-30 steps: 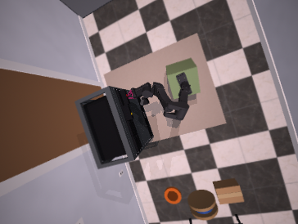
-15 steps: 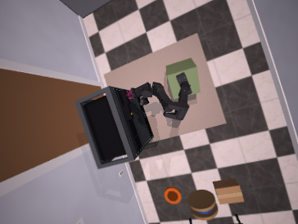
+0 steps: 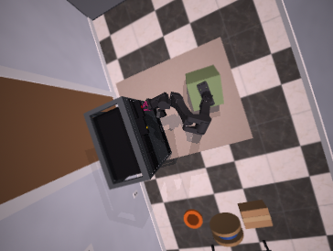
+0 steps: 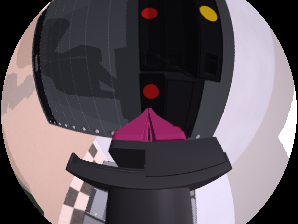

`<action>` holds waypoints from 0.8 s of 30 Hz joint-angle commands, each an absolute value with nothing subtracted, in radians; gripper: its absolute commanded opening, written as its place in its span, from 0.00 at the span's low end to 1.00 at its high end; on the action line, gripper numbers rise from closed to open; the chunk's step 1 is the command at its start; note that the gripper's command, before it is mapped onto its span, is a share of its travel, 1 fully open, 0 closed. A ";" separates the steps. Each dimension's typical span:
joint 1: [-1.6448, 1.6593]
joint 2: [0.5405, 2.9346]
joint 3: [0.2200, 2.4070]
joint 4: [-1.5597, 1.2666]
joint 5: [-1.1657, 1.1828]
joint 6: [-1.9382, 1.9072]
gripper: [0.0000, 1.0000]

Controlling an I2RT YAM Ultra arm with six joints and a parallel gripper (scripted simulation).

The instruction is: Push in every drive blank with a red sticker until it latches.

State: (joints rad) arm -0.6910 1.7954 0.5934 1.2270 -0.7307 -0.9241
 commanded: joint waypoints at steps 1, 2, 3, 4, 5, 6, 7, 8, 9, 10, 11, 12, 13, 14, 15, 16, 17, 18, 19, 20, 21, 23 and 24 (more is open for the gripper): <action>-0.715 1.811 0.648 1.239 -0.629 -0.917 0.00; -0.715 1.811 0.648 1.239 -0.629 -0.917 0.00; -0.715 1.811 0.648 1.239 -0.629 -0.917 0.00; -0.715 1.811 0.648 1.239 -0.629 -0.917 0.00; -0.715 1.811 0.649 1.239 -0.629 -0.917 0.00; -0.716 1.811 0.650 1.234 -0.630 -0.917 0.00; -0.716 1.812 0.652 1.226 -0.630 -0.917 0.00; -0.717 1.813 0.655 1.219 -0.631 -0.917 0.00; -0.718 1.814 0.658 1.217 -0.632 -0.916 0.00; -0.719 1.815 0.662 1.215 -0.633 -0.916 0.00; -0.720 1.815 0.664 1.213 -0.634 -0.916 0.00; -0.720 1.816 0.666 1.212 -0.634 -0.916 0.00; -0.720 1.816 0.666 1.212 -0.634 -0.916 0.00; -0.720 1.816 0.667 1.212 -0.635 -0.916 0.00; -0.720 1.816 0.667 1.212 -0.635 -0.916 0.00; -0.720 1.816 0.667 1.212 -0.635 -0.916 0.00; -0.720 1.816 0.667 1.221 -0.635 -0.915 0.00; -0.720 1.816 0.667 1.222 -0.635 -0.915 0.00; -0.720 1.816 0.667 1.222 -0.635 -0.915 0.00; -0.720 1.816 0.667 1.222 -0.635 -0.915 0.00; -0.720 1.816 0.667 1.222 -0.635 -0.915 0.00; -0.720 1.816 0.667 1.222 -0.635 -0.915 0.00; -0.720 1.816 0.667 1.222 -0.635 -0.915 0.00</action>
